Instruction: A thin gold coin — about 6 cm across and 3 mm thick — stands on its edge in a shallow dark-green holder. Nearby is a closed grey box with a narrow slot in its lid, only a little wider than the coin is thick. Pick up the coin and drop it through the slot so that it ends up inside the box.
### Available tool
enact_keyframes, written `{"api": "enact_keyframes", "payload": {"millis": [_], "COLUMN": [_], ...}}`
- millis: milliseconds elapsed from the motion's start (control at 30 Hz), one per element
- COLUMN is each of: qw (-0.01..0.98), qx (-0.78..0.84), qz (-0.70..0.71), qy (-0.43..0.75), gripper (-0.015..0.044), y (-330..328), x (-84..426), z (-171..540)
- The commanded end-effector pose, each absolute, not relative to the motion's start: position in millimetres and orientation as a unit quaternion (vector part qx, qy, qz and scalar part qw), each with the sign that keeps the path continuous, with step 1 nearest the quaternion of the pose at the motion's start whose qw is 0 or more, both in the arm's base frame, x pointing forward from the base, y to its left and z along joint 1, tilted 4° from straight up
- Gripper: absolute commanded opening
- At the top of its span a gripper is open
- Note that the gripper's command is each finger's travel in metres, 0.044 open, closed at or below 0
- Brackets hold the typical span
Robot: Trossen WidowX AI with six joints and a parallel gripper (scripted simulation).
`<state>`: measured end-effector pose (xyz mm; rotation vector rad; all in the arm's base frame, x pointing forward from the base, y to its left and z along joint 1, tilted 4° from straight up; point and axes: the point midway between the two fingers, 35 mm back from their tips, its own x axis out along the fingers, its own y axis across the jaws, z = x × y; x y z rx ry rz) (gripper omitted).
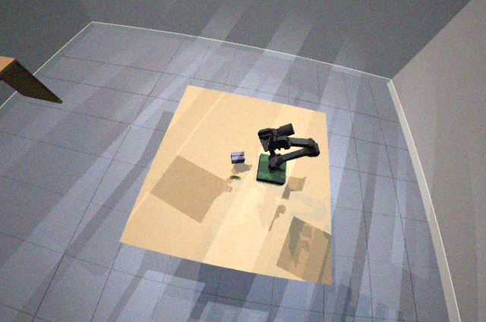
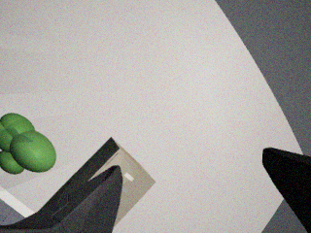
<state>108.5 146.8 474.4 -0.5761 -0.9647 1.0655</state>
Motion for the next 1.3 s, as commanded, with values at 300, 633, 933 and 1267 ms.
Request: {"api": "enact_keyframes", "payload": {"millis": [300,633,933,1267], "qw": [0.865,0.911,0.862,0.732], "qx": [-0.02,0.1,0.122,0.01], "qz": [0.482,0.378,0.178,-0.036], "qy": [-0.139,0.133,0.459,0.68], "gripper": [0.0161,0.0161,0.0161,0.0161], "y": [158,161,144,97], "x": [231,305,313,257], "z": [422,326,187,107]}}
